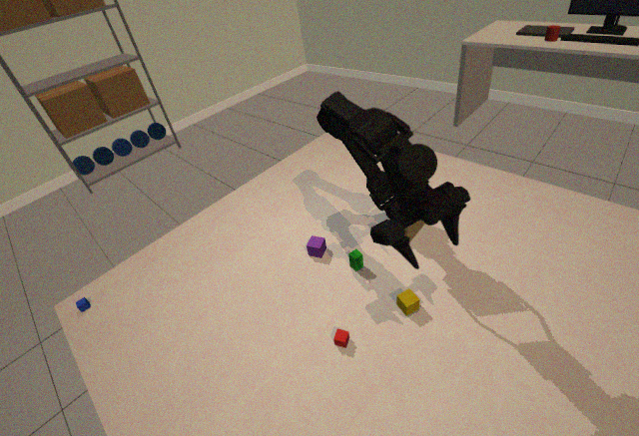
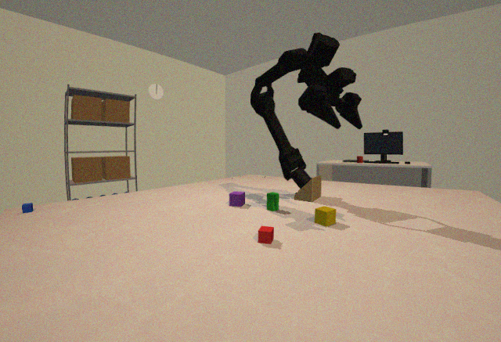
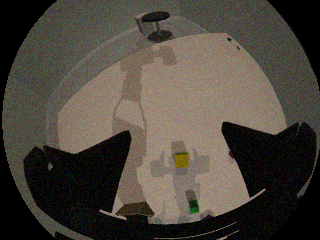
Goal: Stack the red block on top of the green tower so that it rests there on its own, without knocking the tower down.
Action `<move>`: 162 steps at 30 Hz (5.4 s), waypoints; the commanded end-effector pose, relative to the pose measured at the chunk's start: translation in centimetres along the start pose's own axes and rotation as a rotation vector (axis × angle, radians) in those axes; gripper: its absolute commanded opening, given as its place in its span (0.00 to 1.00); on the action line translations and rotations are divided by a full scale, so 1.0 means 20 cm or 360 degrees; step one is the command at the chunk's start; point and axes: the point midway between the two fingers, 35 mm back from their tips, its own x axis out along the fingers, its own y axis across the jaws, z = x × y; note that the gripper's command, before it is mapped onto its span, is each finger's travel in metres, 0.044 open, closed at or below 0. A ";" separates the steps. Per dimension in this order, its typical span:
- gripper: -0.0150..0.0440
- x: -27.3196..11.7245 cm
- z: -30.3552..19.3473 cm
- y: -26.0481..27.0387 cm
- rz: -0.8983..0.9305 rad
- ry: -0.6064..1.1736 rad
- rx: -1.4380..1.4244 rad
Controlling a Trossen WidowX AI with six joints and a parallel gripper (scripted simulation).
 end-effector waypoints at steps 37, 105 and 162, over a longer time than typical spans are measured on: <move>1.00 0.58 -0.73 -0.99 -0.0495 0.0847 0.1301; 0.25 0.61 -0.74 -0.99 -0.0494 0.0846 0.1302; 0.25 -0.04 -0.74 -0.68 -0.0483 0.0850 0.1295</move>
